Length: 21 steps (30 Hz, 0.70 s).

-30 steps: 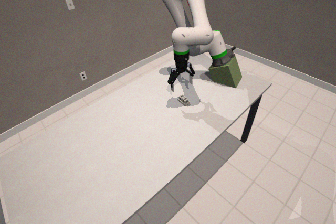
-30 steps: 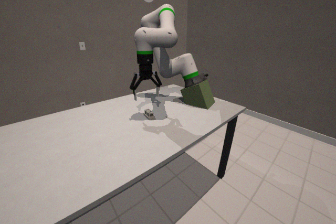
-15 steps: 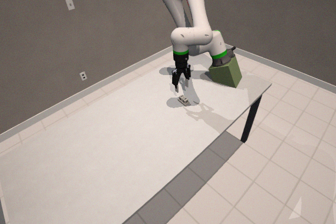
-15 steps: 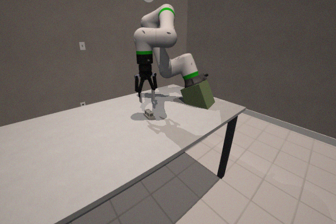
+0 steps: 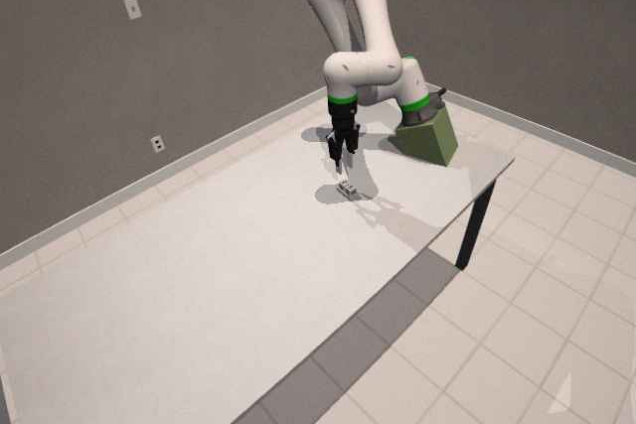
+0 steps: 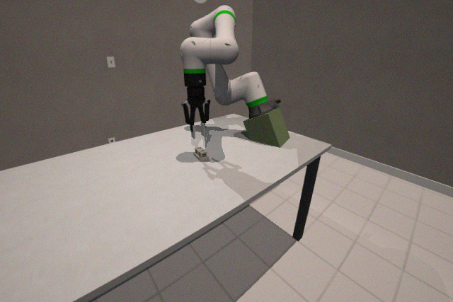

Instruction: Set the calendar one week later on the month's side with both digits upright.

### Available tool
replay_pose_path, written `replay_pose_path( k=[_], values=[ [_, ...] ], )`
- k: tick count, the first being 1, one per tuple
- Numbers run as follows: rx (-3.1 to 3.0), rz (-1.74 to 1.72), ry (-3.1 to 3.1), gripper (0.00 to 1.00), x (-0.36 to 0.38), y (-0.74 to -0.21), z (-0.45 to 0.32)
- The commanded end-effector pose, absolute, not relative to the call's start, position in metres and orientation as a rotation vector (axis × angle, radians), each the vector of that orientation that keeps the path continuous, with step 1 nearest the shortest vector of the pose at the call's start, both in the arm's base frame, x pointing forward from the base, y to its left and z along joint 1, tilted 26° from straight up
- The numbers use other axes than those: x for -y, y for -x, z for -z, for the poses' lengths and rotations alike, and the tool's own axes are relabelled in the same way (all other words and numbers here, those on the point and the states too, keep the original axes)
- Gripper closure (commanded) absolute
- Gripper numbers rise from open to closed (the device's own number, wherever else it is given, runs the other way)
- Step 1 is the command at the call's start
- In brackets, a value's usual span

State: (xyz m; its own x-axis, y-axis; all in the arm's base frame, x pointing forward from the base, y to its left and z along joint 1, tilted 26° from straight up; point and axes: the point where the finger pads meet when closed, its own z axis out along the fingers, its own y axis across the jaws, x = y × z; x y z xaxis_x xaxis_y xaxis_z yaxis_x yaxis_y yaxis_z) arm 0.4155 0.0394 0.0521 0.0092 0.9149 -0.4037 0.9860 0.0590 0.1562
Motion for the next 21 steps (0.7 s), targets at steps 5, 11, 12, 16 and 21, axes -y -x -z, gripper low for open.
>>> replay_pose_path(
  k=[5, 11, 12, 16, 21],
  values=[
    [-1.948, 0.242, -1.898, 0.71, -0.0396, -0.4156, -0.0523],
    [-1.948, 0.242, -1.898, 0.71, -0.0396, -0.4156, -0.0522],
    [-1.948, 0.242, -1.898, 0.71, -0.0396, -0.4156, -0.0522],
    [-1.948, 0.242, -1.898, 0.71, -0.0394, -0.4157, -0.0518],
    [-1.948, 0.242, -1.897, 0.71, -0.0386, -0.4161, -0.0501]
  ],
)
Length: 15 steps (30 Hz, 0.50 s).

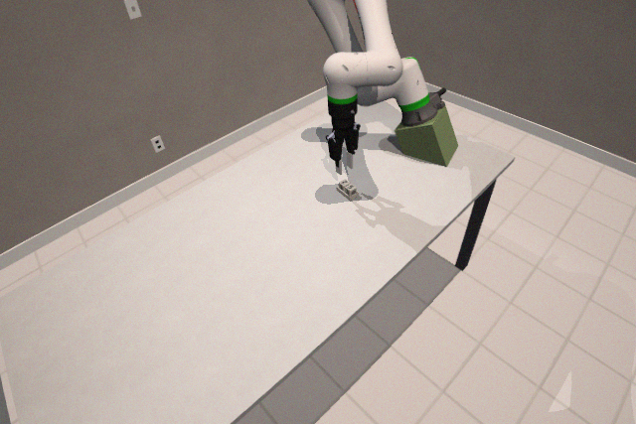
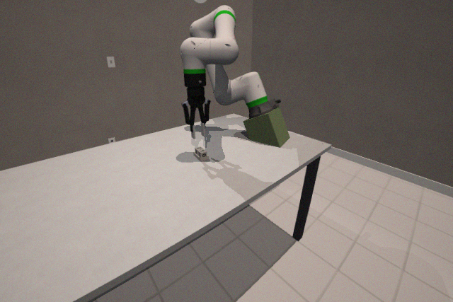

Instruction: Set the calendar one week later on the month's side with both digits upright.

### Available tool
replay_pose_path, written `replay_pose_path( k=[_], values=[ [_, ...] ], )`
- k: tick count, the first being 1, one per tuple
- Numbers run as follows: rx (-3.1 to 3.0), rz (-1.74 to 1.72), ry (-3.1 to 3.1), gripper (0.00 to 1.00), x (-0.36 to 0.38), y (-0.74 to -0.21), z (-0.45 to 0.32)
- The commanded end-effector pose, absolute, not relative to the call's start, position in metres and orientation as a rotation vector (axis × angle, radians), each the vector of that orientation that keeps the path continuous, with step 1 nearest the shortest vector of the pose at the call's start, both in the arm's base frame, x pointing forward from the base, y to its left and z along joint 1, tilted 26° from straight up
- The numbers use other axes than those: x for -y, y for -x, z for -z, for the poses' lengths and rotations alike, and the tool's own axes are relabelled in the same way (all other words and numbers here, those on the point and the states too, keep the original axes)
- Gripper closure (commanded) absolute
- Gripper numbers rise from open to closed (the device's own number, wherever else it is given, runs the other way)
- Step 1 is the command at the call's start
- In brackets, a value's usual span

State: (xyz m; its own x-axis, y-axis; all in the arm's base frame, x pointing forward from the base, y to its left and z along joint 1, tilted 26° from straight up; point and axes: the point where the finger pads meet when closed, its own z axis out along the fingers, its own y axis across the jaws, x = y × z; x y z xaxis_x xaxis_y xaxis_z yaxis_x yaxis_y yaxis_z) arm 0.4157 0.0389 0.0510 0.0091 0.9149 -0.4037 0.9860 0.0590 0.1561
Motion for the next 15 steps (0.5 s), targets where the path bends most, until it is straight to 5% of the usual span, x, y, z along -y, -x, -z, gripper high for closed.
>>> replay_pose_path(
  k=[1, 15],
  values=[
    [-1.948, 0.242, -1.897, 0.71, -0.038, -0.416, -0.050],
    [-1.948, 0.243, -1.897, 0.71, -0.033, -0.419, -0.037]
  ],
)
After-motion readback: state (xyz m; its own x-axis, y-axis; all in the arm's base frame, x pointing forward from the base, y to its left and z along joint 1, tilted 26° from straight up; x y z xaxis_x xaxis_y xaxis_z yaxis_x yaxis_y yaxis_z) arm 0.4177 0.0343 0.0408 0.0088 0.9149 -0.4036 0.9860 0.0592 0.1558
